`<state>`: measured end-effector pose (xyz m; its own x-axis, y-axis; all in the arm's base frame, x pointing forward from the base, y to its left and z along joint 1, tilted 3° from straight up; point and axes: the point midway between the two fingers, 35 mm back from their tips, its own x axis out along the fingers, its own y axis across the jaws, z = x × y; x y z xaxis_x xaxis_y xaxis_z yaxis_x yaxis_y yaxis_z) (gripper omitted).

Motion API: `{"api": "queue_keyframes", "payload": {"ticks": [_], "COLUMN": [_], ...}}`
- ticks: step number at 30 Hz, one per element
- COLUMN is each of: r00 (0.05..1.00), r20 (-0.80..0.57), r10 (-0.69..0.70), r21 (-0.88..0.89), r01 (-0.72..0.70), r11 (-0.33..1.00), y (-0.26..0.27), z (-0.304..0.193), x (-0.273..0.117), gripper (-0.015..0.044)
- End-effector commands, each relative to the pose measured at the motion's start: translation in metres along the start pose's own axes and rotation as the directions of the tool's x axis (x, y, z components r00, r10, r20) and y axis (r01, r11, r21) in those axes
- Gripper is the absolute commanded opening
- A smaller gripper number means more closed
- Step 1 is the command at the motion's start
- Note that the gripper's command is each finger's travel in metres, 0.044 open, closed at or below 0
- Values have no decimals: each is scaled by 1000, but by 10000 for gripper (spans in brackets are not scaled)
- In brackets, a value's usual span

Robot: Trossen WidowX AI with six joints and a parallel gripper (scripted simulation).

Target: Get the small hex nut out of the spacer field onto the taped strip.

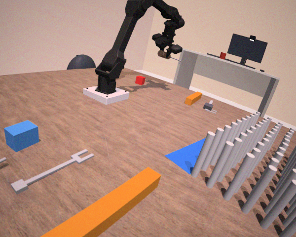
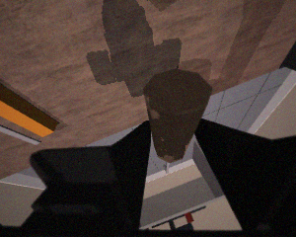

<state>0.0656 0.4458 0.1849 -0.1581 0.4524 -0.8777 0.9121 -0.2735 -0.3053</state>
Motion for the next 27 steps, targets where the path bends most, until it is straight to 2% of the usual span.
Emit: {"api": "queue_keyframes", "payload": {"ticks": [1, 27], "r00": [1000, 1000], "r20": [-9, -9], "r10": [-10, -10], "r21": [-21, -21], "r01": [10, 10], "r11": [1000, 1000], "y": [-4, 1], "z": [-4, -1], "x": [-1, 18], "gripper": [0, 0]}}
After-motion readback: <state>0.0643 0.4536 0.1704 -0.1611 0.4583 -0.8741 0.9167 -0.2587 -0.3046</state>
